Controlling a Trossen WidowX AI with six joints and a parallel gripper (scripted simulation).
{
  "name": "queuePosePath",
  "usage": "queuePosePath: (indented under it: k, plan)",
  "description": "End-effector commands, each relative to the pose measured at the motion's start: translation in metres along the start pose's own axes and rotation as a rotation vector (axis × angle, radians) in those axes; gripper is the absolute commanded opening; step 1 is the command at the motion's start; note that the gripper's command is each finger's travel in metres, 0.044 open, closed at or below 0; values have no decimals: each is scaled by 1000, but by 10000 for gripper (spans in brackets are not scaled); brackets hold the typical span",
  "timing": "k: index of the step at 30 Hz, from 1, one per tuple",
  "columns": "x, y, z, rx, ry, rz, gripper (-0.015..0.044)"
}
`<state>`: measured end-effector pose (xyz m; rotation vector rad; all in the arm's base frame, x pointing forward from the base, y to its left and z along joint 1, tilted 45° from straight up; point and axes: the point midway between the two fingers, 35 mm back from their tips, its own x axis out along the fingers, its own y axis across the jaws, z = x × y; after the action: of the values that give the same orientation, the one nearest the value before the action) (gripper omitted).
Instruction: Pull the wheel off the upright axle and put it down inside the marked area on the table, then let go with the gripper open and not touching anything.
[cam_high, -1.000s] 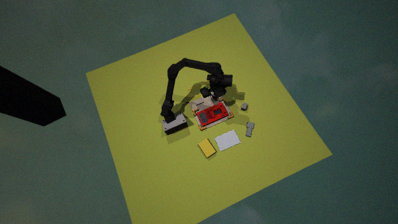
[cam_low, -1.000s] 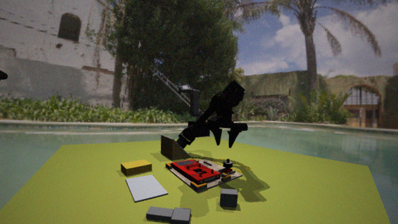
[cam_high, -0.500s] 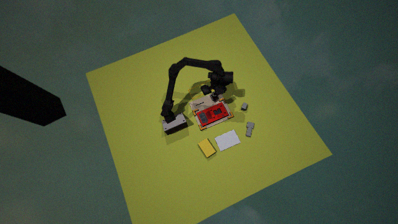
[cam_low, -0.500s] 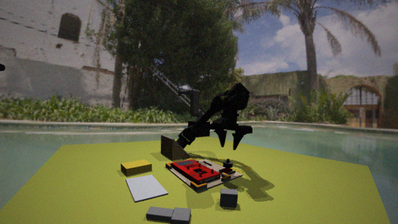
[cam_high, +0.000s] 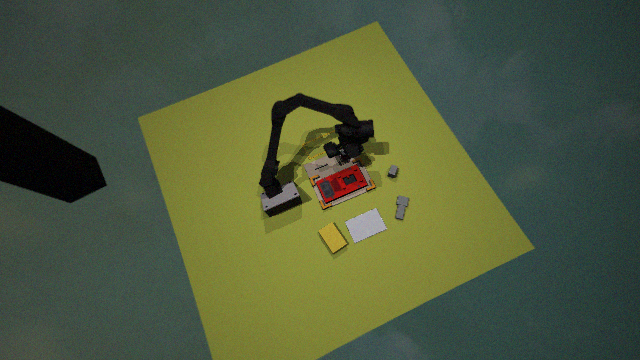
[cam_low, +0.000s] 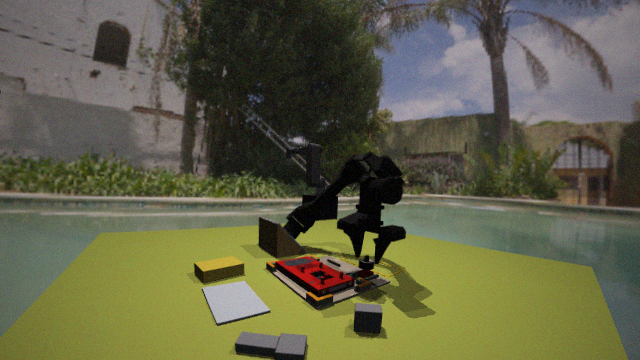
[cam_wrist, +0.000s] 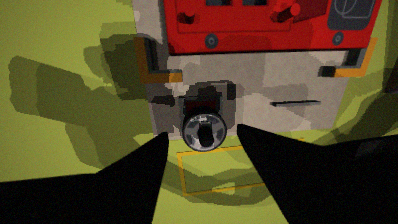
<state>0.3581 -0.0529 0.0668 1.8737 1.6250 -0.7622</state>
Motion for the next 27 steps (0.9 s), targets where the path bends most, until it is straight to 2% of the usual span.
queuePosePath:
  k: [1, 3, 7, 15, 20, 27]
  plan:
    - [12, -2, -1, 6, 5, 0, 300]
    - [13, -2, -1, 6, 5, 0, 300]
    - [9, -2, -1, 0, 2, -5, 195]
    - [9, -2, -1, 0, 2, -5, 142]
    - [9, -2, -1, 0, 2, -5, 10]
    - [6, -1, -1, 1, 2, -4, 0]
